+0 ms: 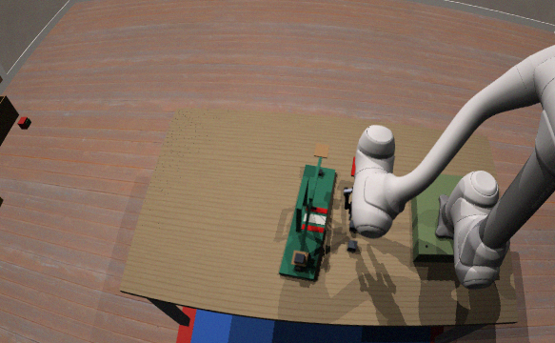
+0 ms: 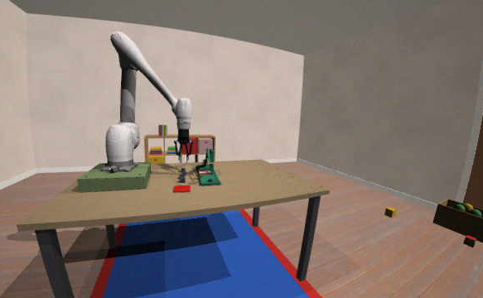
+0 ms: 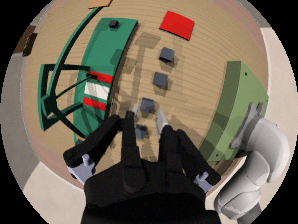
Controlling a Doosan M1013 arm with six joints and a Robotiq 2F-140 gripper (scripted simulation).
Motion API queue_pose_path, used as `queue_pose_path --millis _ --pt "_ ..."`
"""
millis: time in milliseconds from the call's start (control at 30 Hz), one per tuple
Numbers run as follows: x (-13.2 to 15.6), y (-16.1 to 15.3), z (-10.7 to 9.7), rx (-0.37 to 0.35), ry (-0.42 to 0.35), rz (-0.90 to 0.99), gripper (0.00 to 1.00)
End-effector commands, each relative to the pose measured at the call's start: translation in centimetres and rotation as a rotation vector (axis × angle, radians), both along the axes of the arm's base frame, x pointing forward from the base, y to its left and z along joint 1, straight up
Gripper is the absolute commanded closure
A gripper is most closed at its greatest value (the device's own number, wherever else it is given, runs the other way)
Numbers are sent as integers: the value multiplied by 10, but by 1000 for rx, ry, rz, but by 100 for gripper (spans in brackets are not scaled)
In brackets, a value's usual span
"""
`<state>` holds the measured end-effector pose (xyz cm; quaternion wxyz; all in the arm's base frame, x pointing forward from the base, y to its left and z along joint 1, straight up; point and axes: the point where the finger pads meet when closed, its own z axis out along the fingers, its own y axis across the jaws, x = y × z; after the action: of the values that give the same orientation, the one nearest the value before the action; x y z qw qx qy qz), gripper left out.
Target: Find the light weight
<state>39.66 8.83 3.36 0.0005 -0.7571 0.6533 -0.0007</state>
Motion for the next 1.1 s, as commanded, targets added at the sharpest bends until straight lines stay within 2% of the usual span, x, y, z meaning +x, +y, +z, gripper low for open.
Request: queue_pose_path --millis 0,400,1067 --pt "0 0 -7 3 -2 1 65" --pt "1 0 -25 3 -2 1 65" --pt "1 -1 -38 3 -2 1 65"
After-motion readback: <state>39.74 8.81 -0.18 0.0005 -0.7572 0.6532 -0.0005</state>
